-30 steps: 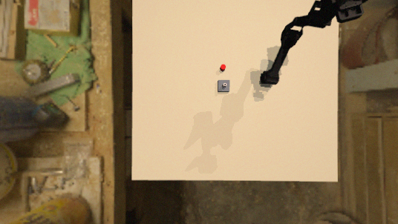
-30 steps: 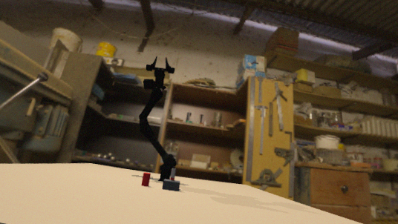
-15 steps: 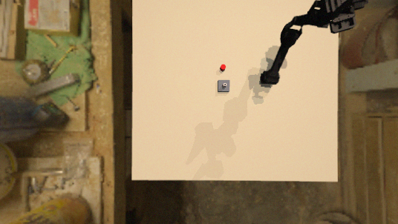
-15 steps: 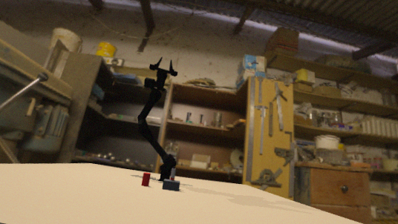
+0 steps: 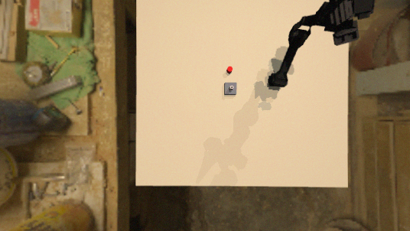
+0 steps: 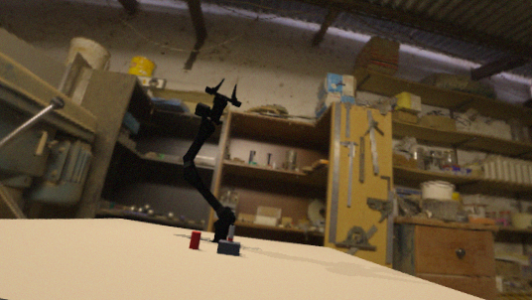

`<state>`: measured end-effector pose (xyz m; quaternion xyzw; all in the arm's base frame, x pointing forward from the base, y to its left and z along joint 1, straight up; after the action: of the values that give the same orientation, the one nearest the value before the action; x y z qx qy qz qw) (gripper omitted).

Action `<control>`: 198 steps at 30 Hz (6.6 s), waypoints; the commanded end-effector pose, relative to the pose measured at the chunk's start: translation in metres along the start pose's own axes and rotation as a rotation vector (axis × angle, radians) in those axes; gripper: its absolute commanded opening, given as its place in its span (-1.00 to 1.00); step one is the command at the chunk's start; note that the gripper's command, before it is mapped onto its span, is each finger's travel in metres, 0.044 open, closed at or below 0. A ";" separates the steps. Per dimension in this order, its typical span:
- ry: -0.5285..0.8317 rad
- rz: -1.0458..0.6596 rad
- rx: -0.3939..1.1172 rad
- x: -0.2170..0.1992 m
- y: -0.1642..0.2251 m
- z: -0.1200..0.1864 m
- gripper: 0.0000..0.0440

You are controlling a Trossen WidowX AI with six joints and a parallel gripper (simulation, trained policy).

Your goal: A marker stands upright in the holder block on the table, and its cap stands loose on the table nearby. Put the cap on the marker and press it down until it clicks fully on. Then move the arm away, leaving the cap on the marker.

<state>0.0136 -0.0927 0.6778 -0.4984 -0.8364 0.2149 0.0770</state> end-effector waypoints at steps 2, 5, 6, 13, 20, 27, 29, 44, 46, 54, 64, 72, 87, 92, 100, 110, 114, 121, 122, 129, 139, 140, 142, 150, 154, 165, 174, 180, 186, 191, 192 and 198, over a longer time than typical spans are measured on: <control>-0.044 -0.007 0.056 0.009 0.010 0.002 0.37; -0.068 -0.008 0.085 0.013 0.015 0.004 0.37; -0.075 -0.008 0.094 0.015 0.017 0.004 0.37; -0.128 -0.010 0.161 0.025 0.029 0.008 0.38; -0.177 -0.010 0.229 0.036 0.041 0.013 0.38; -0.224 -0.009 0.297 0.048 0.054 0.018 0.39; -0.237 -0.009 0.317 0.051 0.058 0.019 0.39; -0.324 -0.002 0.467 0.074 0.085 0.032 0.41; -0.335 -0.001 0.487 0.077 0.089 0.034 0.41; -0.373 0.006 0.569 0.089 0.104 0.041 0.41; -0.413 0.017 0.673 0.103 0.123 0.051 0.42; -0.438 0.027 0.758 0.113 0.138 0.059 0.43; -0.468 0.046 0.921 0.130 0.167 0.074 0.44; -0.473 0.051 0.974 0.134 0.176 0.079 0.45; -0.477 0.052 1.058 0.141 0.190 0.087 0.45; -0.472 0.067 1.174 0.147 0.211 0.097 0.47; -0.466 0.072 1.220 0.149 0.219 0.100 0.47; -0.453 0.077 1.298 0.151 0.233 0.107 0.47; -0.450 0.077 1.309 0.151 0.235 0.108 0.47; -0.431 0.078 1.387 0.152 0.249 0.114 0.48; -0.396 0.075 1.495 0.152 0.268 0.122 0.48; -0.392 0.075 1.506 0.152 0.270 0.123 0.48; -0.384 0.073 1.527 0.152 0.274 0.125 0.48; -0.347 0.066 1.610 0.149 0.289 0.132 0.49; -0.327 0.061 1.651 0.148 0.296 0.135 0.49; -0.265 0.045 1.759 0.142 0.316 0.144 0.49; -0.205 0.033 1.848 0.134 0.332 0.152 0.50; -0.160 0.028 1.907 0.127 0.342 0.158 0.50; -0.112 0.024 1.966 0.119 0.352 0.165 0.50; -0.071 0.019 2.013 0.111 0.359 0.170 0.50; -0.063 0.018 2.023 0.109 0.361 0.171 0.50; -0.012 0.010 2.078 0.100 0.369 0.178 0.50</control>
<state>0.1936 0.0991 0.3551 -0.1982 -0.2508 0.8358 0.4464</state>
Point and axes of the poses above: the point midway between the two fingers, 35 mm back from their tips, its own z axis back along the fingers, its own x axis across the jaws, y = z × x, the point moved 5 cm from there along z, back along the fingers, and after that the axes turned 14 degrees about -z, right-handed, at the moved point
